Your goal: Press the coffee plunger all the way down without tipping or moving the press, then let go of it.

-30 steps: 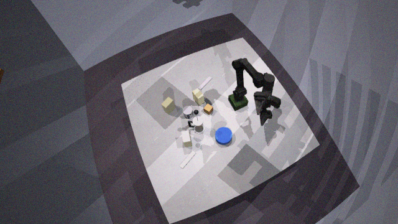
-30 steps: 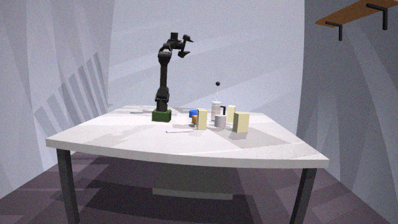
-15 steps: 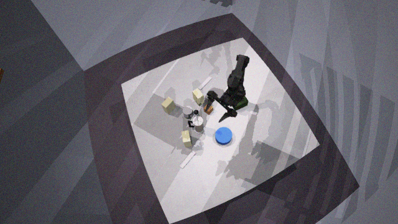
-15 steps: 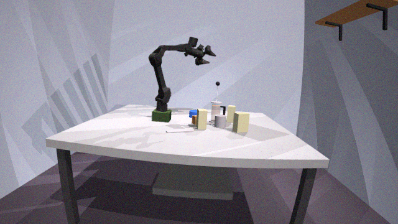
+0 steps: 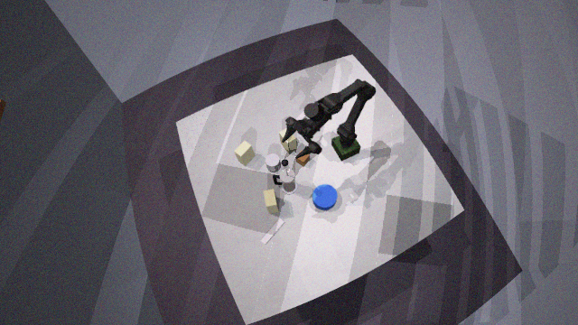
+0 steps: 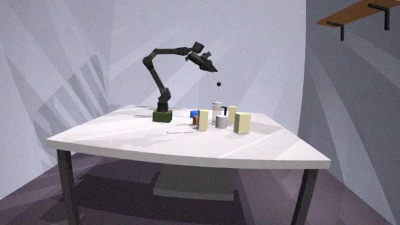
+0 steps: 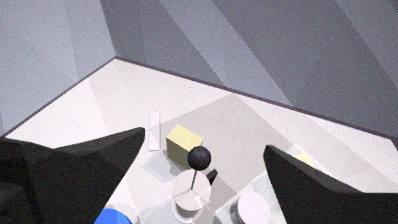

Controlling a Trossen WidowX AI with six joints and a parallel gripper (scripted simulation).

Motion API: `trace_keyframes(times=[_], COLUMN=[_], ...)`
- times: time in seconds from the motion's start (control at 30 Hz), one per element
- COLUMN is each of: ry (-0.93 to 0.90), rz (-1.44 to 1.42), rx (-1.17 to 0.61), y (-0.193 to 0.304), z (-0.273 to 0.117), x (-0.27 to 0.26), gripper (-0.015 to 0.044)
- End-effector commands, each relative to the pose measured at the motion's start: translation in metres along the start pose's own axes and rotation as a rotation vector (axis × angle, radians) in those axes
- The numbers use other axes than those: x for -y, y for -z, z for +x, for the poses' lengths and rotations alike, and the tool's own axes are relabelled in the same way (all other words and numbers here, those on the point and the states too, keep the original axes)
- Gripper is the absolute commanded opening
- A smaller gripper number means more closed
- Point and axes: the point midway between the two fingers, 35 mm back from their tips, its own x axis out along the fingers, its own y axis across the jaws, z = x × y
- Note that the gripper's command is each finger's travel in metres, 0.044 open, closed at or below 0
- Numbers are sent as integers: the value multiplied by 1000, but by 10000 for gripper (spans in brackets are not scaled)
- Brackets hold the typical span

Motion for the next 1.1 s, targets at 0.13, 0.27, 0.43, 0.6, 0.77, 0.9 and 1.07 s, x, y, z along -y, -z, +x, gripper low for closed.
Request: trace_keyframes(times=[0.13,0.27,0.43,0.6,0.77,0.9,1.07], ry=[-2,-2,-2,-2,-2,-1,-1], rz=[31,31,31,31,31,31,31], rx=[-15,-14,-14,-13,-13,-12,-11], y=[48,52,52,52,52,52,52], z=[25,28,33,41,49,55,63], x=[0,0,0,0,0,0,0], gripper=[440,440,440,440,440,440,440])
